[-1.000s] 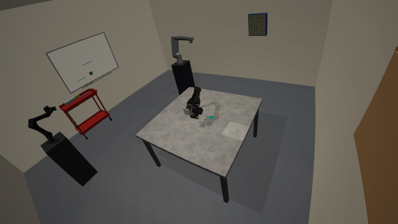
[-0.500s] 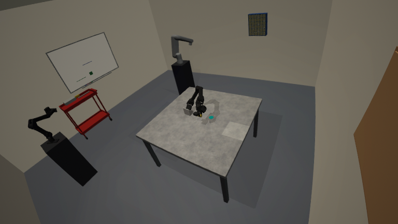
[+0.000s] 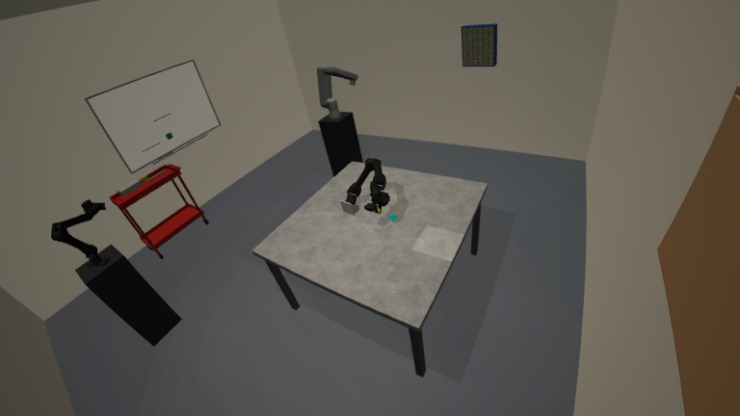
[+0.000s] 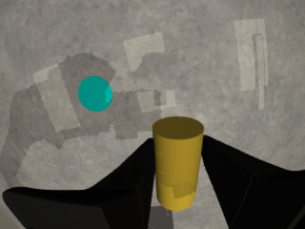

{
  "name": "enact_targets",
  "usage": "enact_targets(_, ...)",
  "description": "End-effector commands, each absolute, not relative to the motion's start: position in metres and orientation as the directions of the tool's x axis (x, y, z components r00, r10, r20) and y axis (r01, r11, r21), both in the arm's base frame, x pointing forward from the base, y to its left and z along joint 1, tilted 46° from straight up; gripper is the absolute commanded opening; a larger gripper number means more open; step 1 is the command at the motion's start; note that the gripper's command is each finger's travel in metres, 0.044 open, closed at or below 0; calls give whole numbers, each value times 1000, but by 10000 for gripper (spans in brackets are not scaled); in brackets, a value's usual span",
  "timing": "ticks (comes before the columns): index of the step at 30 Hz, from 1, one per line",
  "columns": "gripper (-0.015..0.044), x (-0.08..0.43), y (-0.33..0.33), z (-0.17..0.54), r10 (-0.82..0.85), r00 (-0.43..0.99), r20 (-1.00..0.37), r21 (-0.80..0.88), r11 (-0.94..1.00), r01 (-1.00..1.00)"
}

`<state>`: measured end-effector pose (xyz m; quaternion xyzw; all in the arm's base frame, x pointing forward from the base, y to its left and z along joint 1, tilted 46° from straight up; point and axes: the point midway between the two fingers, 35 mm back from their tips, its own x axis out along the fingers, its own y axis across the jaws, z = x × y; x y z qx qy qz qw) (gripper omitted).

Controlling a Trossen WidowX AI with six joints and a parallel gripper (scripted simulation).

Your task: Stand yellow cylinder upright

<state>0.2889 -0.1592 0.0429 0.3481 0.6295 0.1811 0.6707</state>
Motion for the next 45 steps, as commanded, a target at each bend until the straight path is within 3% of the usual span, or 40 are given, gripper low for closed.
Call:
enact_targets(1,105,294,-154,54,678,151,-720,693,688,214)
enact_targets(31,105,319,-93,124,693,150,-705,684,610,400)
enact_targets(45,105,319,-89,118,650,157,-744,650,647,400)
